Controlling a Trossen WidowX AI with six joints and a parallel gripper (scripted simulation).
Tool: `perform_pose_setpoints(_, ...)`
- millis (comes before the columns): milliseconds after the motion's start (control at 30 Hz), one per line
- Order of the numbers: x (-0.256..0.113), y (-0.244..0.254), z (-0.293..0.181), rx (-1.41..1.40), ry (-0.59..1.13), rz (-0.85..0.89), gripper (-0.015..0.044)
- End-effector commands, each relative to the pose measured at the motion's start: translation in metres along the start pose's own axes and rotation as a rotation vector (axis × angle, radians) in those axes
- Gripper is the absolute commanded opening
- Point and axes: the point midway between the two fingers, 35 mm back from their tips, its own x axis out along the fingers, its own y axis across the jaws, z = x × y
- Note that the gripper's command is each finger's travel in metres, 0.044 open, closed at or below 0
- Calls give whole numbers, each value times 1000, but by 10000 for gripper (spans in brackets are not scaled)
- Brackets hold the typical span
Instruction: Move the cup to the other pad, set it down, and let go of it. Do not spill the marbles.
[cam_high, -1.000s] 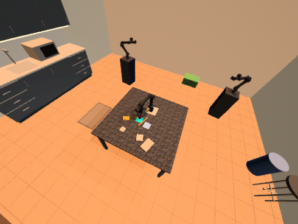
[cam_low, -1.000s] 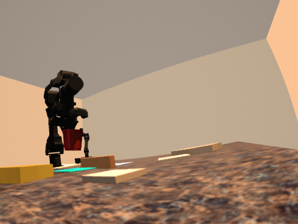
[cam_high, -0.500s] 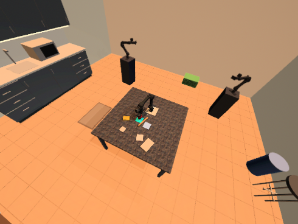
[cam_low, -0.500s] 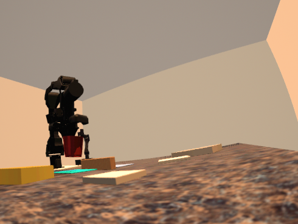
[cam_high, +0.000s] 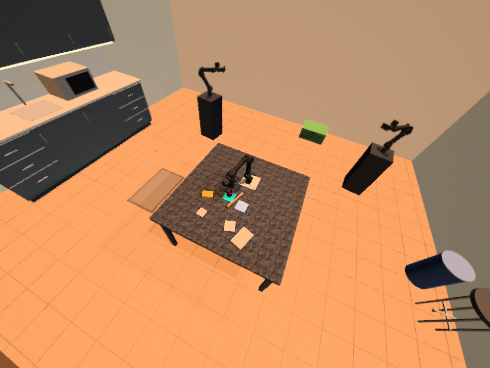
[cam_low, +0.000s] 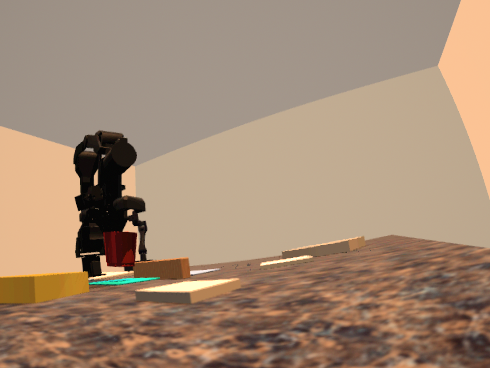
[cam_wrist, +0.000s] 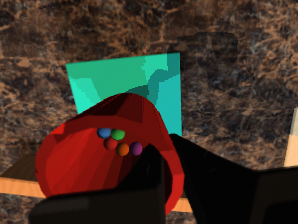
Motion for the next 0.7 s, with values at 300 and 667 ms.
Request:
perform_pose_setpoints(300, 17, -3, 0, -5, 3, -6, 0)
perform_pose_setpoints(667, 28, -4, 0, -5, 3, -7, 0)
